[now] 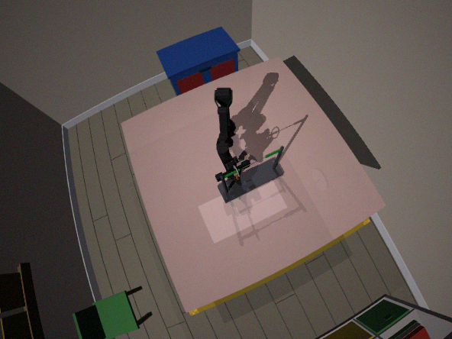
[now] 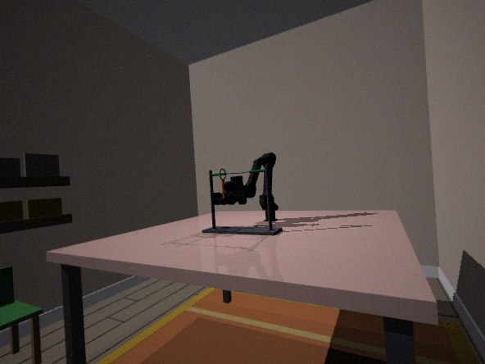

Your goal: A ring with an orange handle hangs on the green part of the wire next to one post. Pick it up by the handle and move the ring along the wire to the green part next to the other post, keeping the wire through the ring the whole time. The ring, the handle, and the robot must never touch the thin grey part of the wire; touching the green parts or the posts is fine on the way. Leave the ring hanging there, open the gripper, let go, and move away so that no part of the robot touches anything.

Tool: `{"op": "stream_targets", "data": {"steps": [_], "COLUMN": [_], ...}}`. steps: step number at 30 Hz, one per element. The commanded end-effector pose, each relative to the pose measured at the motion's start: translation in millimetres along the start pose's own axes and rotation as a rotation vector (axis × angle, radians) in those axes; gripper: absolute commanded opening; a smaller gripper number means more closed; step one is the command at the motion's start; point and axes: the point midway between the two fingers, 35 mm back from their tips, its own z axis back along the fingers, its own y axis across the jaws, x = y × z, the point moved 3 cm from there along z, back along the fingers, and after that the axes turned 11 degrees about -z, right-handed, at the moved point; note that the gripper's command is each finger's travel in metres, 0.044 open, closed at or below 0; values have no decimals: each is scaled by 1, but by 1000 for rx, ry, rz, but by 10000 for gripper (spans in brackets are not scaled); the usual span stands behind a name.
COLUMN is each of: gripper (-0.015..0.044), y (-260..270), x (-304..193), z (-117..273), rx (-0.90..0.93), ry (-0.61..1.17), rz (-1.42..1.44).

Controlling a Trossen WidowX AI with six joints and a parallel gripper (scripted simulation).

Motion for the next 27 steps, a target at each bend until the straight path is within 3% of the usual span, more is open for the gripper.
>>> {"op": "stream_targets", "data": {"steps": [1, 27], "gripper": [-150, -150], "y": [0, 17], "x": [0, -3], "z": [0, 0], "rx": [0, 4], "ry": [0, -1], "rz": [-3, -4]}}
